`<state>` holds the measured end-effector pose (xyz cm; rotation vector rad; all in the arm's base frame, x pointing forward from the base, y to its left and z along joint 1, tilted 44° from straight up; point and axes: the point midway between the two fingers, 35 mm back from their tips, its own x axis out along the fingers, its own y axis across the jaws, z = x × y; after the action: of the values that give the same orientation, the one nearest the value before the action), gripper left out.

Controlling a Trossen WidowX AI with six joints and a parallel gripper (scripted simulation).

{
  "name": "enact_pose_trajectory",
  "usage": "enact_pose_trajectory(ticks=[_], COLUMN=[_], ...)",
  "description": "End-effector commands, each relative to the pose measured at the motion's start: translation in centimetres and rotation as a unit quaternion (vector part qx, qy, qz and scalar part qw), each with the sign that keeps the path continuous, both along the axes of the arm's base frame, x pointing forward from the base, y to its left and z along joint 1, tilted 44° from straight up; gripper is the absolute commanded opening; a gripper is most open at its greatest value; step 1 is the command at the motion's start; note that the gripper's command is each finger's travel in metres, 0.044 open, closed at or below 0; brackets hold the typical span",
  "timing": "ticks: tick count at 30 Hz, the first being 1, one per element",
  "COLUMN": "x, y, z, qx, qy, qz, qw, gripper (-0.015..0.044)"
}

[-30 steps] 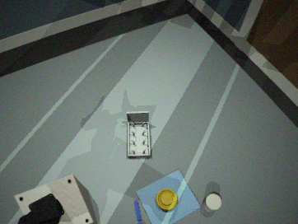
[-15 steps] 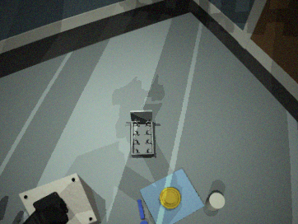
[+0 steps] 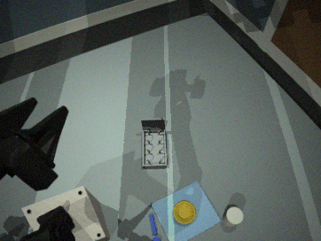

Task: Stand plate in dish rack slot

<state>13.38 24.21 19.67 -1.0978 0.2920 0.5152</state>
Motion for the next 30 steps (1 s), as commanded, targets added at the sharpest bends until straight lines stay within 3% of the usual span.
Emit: enact_pose_trajectory(ticks=[1,14,30], x=[2.5,9.9,16.3], y=[-0.8,-5.8,-16.7], z=[-0.8,-3.9,-8.6], qx=[-0.013,-0.048,-0.101], qy=[0.013,0.051,0.133], qz=[-0.054,-0.227,-0.434], qw=[0.998,0.971,0.885], gripper=[0.0400,0.0400,0.0400])
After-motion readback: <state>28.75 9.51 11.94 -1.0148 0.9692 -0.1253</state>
